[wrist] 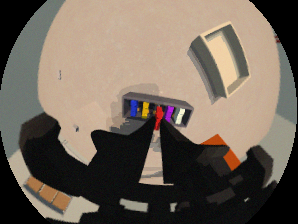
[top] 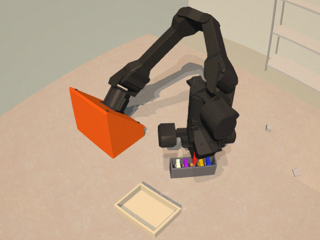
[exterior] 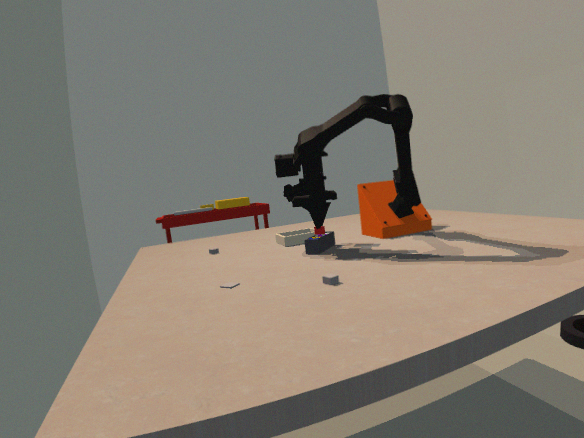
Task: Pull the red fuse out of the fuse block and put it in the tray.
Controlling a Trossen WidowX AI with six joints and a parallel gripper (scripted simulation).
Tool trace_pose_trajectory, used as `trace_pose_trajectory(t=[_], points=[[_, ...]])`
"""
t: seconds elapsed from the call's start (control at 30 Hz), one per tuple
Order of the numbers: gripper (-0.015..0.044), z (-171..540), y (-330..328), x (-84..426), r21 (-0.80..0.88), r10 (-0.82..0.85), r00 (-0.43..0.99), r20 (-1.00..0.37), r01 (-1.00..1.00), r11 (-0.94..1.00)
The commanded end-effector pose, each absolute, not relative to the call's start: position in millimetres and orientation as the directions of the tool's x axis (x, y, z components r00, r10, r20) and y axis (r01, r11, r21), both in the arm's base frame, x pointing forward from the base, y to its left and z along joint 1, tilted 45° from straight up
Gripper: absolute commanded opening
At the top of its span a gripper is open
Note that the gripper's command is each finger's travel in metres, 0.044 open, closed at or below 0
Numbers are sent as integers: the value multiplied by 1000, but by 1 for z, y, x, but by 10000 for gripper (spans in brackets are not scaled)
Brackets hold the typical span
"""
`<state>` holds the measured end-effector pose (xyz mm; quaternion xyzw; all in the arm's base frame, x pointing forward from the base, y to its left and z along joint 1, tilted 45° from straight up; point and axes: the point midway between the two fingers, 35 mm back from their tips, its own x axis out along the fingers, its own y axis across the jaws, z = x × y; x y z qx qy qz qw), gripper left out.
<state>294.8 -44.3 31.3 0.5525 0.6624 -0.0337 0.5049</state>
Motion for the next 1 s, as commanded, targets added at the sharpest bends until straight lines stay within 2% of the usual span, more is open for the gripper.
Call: trace_pose_trajectory(t=[0.0, 0.97], points=[[0, 33, -47, 295, 513, 694, 120, -710, 763, 394], [0, 50, -63, 292, 513, 694, 120, -710, 764, 393]])
